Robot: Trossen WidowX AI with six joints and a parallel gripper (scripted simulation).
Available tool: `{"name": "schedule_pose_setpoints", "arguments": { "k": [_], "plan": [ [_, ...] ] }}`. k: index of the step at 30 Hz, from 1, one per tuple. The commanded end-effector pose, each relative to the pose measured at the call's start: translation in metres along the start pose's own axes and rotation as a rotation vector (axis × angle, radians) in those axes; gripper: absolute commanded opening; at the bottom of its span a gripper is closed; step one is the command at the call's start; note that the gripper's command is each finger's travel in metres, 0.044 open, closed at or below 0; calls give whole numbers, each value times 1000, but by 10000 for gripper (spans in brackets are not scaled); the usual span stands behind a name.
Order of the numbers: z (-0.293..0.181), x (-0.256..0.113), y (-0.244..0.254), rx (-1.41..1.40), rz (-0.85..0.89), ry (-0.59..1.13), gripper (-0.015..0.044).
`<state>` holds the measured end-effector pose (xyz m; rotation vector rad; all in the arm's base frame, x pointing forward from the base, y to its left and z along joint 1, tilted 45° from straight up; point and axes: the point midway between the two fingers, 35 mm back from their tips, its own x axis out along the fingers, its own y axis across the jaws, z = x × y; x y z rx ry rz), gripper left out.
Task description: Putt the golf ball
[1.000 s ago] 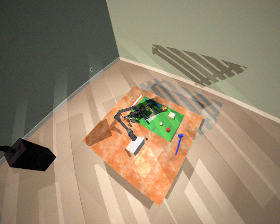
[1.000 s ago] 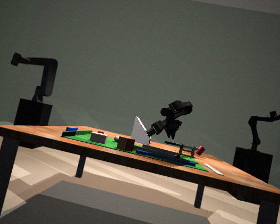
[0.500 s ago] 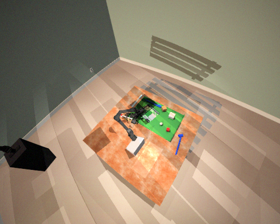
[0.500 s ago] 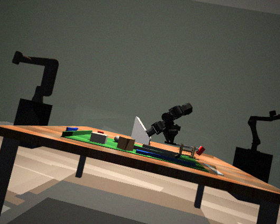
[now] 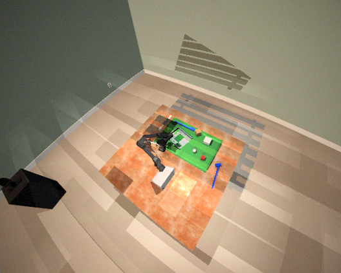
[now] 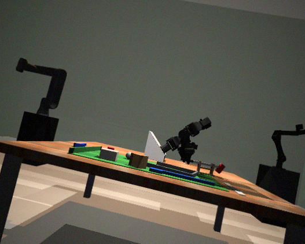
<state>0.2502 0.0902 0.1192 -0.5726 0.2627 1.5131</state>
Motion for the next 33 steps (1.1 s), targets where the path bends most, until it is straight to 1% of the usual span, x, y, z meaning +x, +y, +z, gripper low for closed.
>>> {"name": "schedule_pose_setpoints", "arguments": {
  "k": [1, 7, 22, 29, 33],
  "plan": [
    [-1, 8, 2, 7, 3, -6, 440],
    [-2, 13, 2, 7, 3, -7, 440],
    [-2, 9, 0, 0, 1, -1, 46],
    [-2, 9, 0, 0, 1, -1, 0],
    [-1, 1, -1, 16, -5, 6, 0]
  ]
}}
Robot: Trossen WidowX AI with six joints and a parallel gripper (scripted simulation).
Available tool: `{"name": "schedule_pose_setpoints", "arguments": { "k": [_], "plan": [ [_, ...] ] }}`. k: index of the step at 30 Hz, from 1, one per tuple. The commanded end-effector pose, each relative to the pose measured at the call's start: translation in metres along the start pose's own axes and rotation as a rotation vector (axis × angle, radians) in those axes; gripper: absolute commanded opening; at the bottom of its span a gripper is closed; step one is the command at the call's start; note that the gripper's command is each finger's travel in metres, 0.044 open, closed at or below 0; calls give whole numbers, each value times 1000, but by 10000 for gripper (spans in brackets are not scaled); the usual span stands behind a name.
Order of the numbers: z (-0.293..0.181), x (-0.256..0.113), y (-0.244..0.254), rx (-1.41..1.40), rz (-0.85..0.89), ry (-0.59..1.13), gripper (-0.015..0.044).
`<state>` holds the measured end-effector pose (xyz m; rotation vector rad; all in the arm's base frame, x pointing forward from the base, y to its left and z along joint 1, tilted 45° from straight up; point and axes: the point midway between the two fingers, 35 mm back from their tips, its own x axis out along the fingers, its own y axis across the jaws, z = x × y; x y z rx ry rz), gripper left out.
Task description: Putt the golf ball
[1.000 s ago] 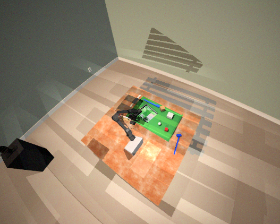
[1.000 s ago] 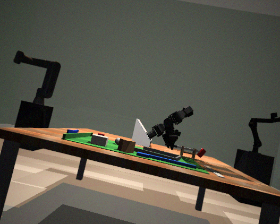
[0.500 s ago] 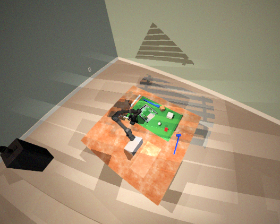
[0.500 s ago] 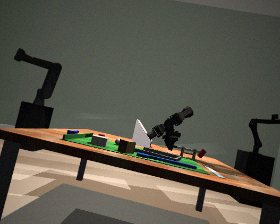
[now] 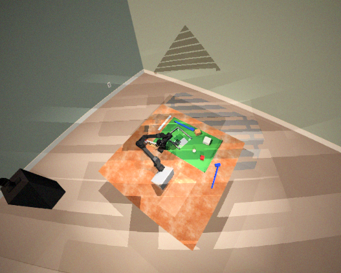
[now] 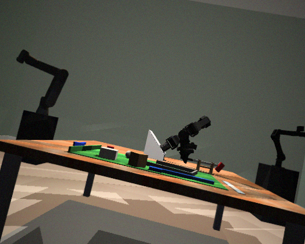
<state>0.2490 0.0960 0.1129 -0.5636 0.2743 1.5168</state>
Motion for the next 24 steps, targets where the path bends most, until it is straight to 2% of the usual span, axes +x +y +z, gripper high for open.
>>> {"name": "schedule_pose_setpoints", "arguments": {
  "k": [1, 16, 20, 24],
  "plan": [
    [2, -12, -4, 11, -15, 8, 0],
    [24, -91, 0, 148, -65, 35, 0],
    [26, -95, 1, 153, -67, 35, 0],
    [4, -94, -2, 251, -72, 56, 0]
  ]
}}
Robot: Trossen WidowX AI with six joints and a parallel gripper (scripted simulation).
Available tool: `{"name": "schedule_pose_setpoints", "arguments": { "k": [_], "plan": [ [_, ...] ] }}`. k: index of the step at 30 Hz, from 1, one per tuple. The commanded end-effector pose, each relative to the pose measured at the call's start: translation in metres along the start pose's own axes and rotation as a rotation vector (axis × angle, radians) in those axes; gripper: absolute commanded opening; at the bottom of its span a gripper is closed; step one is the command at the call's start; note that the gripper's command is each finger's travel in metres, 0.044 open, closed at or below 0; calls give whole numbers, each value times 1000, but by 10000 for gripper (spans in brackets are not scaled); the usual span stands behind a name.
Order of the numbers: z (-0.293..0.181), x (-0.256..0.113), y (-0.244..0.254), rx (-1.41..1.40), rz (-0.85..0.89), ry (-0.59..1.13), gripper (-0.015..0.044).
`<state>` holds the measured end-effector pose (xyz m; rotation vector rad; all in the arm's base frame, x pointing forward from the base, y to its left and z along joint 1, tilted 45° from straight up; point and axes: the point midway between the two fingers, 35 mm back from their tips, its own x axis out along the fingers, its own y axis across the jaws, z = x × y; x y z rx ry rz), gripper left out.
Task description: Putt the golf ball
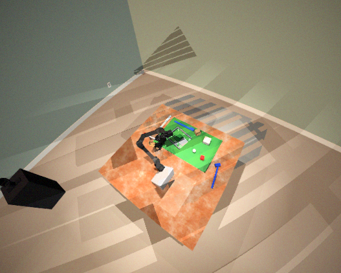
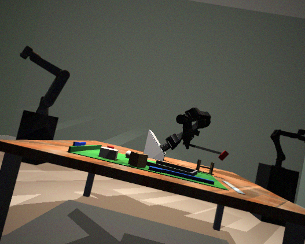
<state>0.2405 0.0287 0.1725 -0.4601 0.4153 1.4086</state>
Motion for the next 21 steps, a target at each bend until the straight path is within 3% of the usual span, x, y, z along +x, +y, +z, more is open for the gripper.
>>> {"name": "schedule_pose_setpoints", "arguments": {
  "k": [1, 21],
  "plan": [
    [-20, -8, -7, 116, -16, 25, 0],
    [-165, -61, -5, 924, -121, 149, 0]
  ]
}}
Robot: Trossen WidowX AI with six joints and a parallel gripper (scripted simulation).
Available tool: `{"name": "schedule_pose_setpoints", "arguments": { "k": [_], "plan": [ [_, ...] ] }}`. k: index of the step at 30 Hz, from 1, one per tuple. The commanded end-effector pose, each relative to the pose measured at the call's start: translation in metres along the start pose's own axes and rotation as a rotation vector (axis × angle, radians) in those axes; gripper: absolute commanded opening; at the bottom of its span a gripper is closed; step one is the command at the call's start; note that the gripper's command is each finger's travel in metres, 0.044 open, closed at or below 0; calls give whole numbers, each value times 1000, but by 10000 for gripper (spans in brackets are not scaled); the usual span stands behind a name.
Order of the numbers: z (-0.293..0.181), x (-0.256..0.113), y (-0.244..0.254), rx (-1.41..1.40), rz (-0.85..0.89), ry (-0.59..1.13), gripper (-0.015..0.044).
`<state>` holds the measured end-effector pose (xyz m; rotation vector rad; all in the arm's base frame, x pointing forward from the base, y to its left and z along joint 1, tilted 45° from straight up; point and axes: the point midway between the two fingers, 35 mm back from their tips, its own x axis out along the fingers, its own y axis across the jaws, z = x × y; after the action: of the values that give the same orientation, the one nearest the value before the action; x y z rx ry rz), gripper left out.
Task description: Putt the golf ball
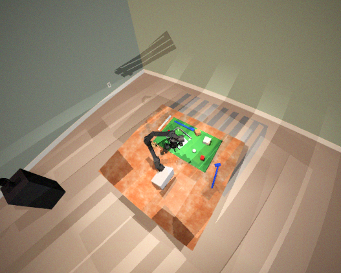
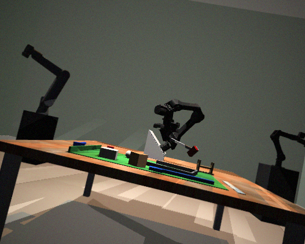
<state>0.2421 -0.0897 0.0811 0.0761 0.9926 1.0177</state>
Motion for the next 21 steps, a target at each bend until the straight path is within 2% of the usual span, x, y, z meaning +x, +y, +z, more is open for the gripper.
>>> {"name": "schedule_pose_setpoints", "arguments": {
  "k": [1, 21],
  "plan": [
    [-27, -9, -20, 176, -27, 15, 0],
    [-175, -21, -61, 995, -62, 71, 0]
  ]
}}
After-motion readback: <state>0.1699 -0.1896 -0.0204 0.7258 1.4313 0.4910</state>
